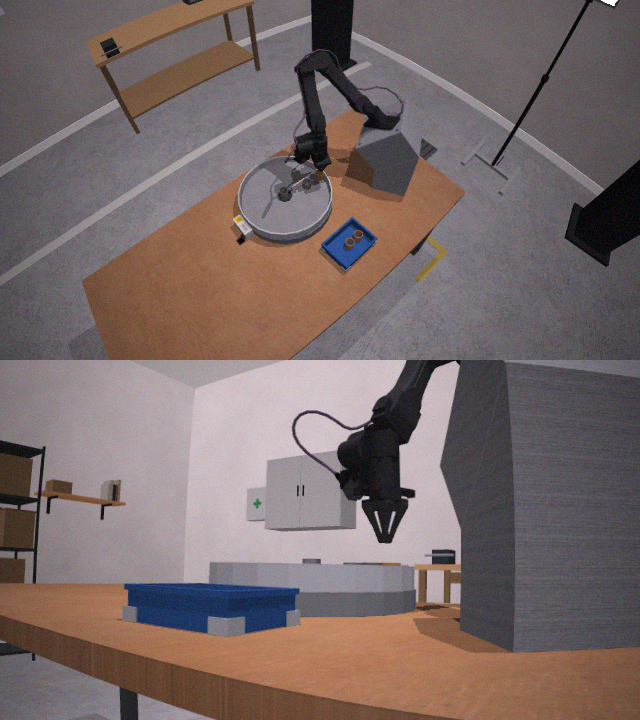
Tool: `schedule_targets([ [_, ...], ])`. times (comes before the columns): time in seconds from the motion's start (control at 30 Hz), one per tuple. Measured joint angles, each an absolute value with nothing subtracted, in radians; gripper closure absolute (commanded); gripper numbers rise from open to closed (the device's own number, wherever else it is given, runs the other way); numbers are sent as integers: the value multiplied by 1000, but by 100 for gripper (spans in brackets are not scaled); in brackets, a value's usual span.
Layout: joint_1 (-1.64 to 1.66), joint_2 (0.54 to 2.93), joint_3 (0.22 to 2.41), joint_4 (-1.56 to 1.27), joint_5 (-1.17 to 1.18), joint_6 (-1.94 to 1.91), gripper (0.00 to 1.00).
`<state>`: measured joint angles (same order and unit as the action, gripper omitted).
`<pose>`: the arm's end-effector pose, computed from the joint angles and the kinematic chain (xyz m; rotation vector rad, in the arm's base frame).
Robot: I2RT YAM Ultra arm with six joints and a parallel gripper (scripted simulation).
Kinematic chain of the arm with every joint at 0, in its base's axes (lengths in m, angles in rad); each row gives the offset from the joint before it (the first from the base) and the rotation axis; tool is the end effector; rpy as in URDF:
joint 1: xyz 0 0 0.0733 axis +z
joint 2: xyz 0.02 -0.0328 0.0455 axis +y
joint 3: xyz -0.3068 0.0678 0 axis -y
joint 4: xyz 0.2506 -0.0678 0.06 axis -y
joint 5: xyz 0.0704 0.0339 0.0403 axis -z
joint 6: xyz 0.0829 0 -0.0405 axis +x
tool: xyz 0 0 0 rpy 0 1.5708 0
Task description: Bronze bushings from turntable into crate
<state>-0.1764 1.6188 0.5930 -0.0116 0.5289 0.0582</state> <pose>0.2763 -0.0906 0.1197 0.4857 2.5100 -0.7303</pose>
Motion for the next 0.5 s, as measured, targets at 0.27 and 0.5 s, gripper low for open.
schedule_targets([
  [0.27,-185,1621,593,-2,524,54,85],
  [0.5,-229,1705,601,63,513,28,85],
])
